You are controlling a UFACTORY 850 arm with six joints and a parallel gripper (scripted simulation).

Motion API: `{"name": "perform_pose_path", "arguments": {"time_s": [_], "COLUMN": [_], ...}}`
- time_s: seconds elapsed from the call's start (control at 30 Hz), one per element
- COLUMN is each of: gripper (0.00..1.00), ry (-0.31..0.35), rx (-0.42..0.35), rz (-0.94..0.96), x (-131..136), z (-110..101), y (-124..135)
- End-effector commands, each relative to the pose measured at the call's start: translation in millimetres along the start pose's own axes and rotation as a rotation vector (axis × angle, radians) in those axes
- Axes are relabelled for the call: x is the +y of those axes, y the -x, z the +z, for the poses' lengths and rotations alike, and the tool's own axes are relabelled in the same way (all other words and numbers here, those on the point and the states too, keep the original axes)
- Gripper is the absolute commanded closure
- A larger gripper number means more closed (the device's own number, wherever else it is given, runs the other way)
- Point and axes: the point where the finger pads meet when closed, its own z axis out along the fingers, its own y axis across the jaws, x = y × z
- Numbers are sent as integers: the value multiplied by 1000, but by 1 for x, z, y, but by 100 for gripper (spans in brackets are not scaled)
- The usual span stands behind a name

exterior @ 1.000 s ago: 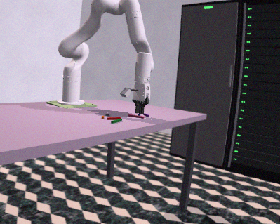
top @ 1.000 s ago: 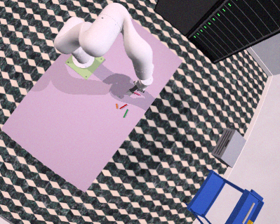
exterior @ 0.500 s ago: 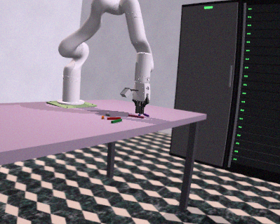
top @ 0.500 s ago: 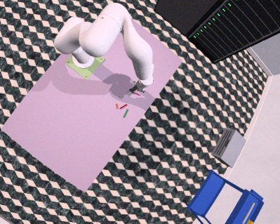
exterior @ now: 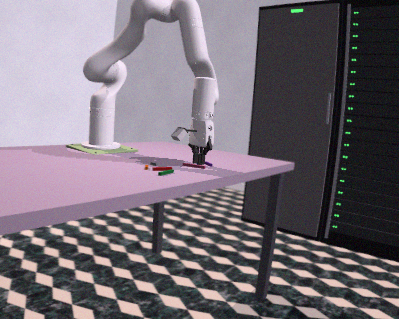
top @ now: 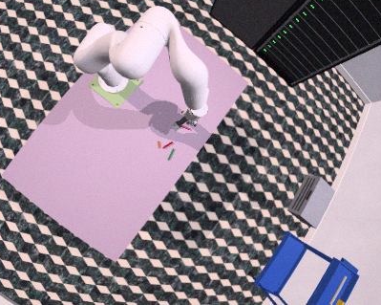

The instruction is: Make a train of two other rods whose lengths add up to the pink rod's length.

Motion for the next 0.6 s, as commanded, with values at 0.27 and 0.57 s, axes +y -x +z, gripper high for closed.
{"name": "perform_pose_path", "arguments": {"time_s": [0.27, 0.57], "gripper": [76, 76], "ry": [-2, -2], "rx": [-1, -1], "rz": [0, 0], "x": [-1, -1], "z": [4, 4], "y": [0, 0]}}
